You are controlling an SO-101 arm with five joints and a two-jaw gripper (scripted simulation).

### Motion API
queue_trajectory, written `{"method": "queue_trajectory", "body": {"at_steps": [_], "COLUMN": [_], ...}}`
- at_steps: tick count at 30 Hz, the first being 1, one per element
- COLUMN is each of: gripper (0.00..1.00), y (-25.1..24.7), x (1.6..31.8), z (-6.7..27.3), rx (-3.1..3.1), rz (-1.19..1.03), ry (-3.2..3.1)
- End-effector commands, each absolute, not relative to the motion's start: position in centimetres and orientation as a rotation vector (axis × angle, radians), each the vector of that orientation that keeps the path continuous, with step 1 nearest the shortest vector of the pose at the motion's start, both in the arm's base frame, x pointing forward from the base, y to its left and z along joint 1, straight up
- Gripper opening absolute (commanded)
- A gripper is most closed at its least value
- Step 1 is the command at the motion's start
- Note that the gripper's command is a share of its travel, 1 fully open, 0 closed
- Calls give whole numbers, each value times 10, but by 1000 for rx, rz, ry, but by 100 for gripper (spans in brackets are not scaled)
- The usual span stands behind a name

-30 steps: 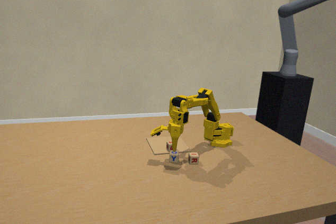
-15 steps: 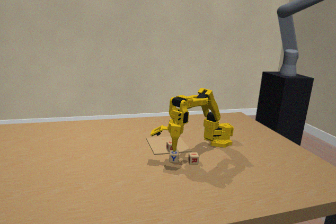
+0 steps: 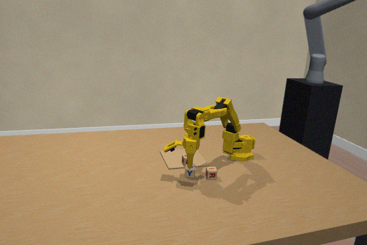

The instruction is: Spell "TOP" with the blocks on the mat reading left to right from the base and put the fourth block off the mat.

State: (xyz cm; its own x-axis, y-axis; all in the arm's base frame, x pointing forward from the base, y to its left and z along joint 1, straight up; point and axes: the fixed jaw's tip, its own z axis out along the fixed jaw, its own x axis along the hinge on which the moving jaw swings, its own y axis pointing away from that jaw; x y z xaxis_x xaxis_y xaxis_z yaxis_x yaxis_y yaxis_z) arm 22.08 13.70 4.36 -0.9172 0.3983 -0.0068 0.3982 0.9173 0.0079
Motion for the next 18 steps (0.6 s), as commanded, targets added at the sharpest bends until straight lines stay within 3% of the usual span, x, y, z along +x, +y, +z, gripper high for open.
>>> {"method": "queue_trajectory", "body": {"at_steps": [1,18], "gripper": [35,35], "y": [144,144], "x": [229,230], "z": [59,40], "rx": [622,624], "rz": [121,110], "ry": [2989,2998]}}
